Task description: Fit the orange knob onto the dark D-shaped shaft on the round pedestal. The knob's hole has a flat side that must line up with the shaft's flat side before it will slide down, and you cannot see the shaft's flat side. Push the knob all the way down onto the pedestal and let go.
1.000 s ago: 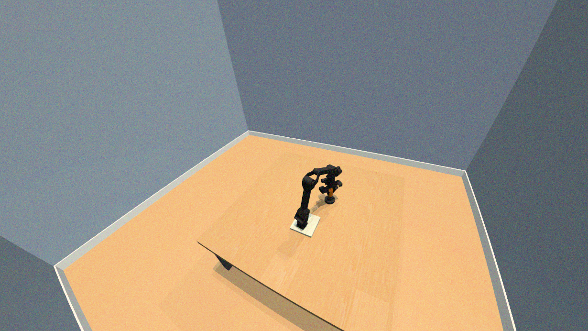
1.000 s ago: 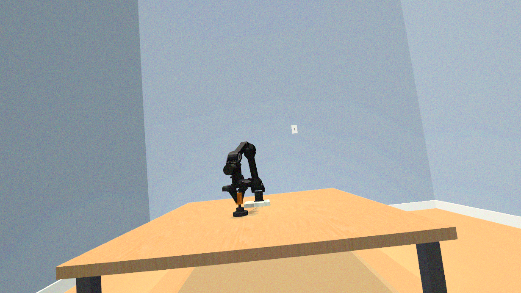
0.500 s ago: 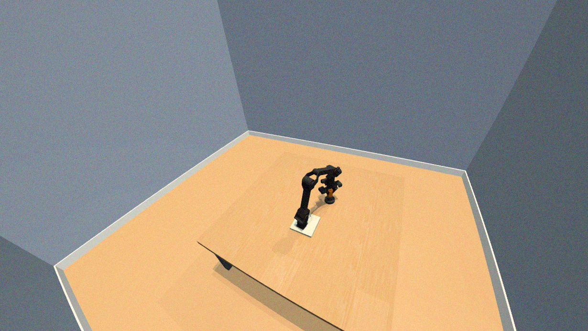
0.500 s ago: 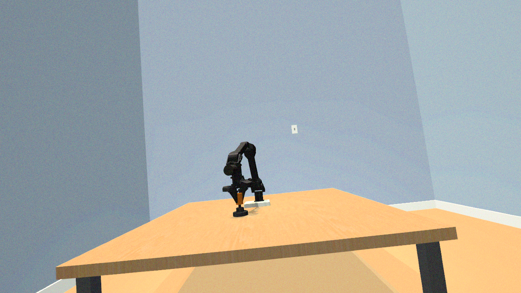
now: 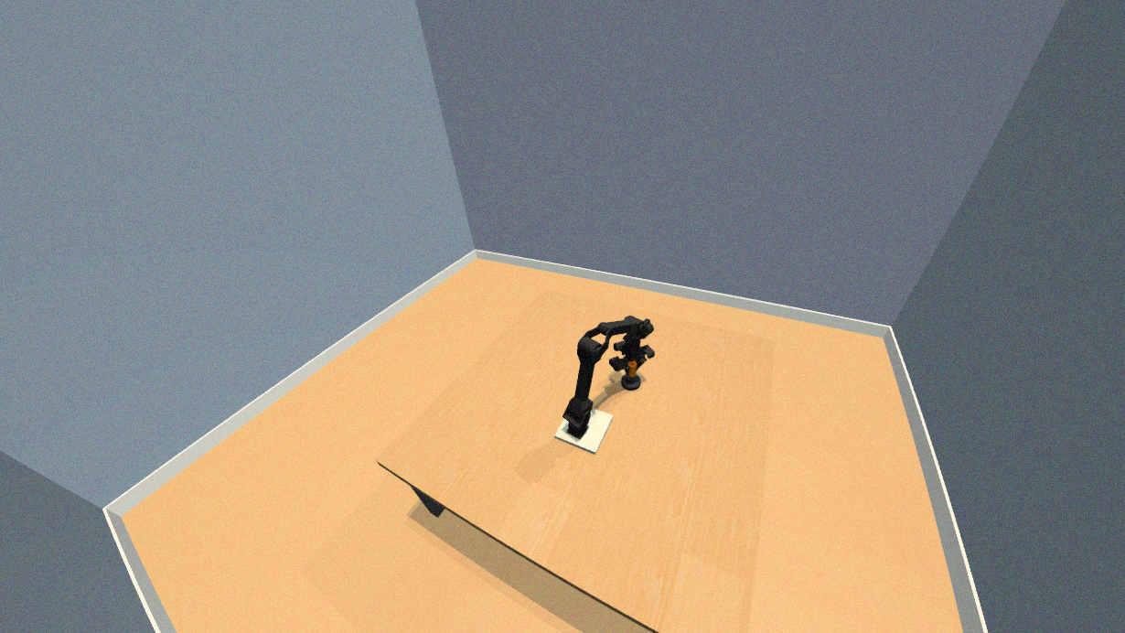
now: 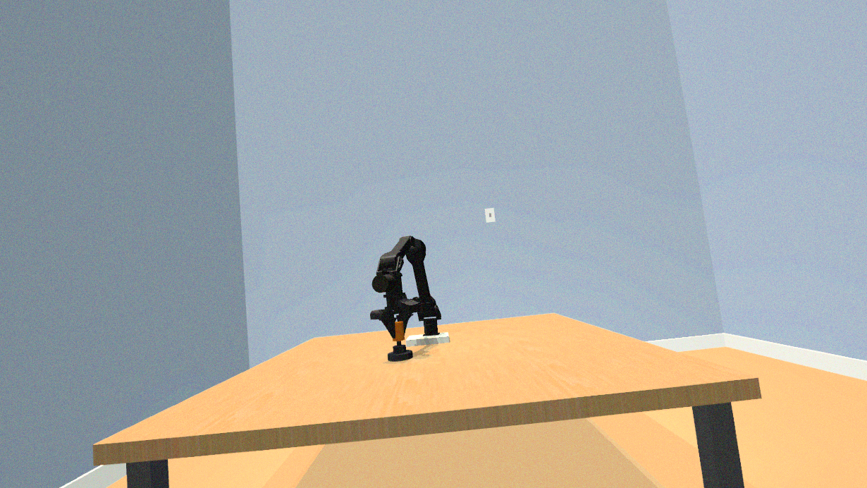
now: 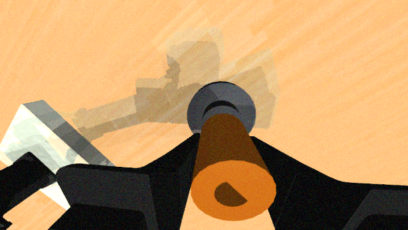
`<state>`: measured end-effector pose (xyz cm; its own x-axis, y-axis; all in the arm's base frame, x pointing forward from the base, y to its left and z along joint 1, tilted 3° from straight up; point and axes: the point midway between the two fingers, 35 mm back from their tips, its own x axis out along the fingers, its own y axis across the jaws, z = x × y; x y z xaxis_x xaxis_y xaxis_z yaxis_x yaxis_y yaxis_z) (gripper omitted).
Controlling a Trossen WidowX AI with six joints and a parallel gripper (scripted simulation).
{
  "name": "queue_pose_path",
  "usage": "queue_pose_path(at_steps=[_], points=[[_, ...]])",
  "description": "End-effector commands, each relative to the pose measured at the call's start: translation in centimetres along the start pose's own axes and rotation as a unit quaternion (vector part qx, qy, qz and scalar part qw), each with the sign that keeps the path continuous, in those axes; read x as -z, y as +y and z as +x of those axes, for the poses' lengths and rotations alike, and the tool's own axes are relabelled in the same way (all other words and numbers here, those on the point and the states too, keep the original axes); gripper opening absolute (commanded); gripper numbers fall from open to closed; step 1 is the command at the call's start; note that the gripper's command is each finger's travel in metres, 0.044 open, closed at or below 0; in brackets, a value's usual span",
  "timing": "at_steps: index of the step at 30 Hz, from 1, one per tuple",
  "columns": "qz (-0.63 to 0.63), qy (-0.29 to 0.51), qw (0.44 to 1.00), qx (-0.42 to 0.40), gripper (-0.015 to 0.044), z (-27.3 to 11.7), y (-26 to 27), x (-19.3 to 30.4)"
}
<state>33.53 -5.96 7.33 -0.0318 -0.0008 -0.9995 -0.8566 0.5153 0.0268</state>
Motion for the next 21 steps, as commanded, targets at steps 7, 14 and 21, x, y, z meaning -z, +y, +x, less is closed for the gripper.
queue_pose_path(at_steps=[7, 14, 21], points=[[-0.006, 0.001, 1.0, 0.002, 0.0, -0.49, -0.3, -0.07], [-0.106, 0.001, 0.994, 0.002, 0.0, -0.62, -0.51, -0.18], [-0.106, 0.001, 0.994, 0.002, 0.0, -0.4, -0.36, -0.13]])
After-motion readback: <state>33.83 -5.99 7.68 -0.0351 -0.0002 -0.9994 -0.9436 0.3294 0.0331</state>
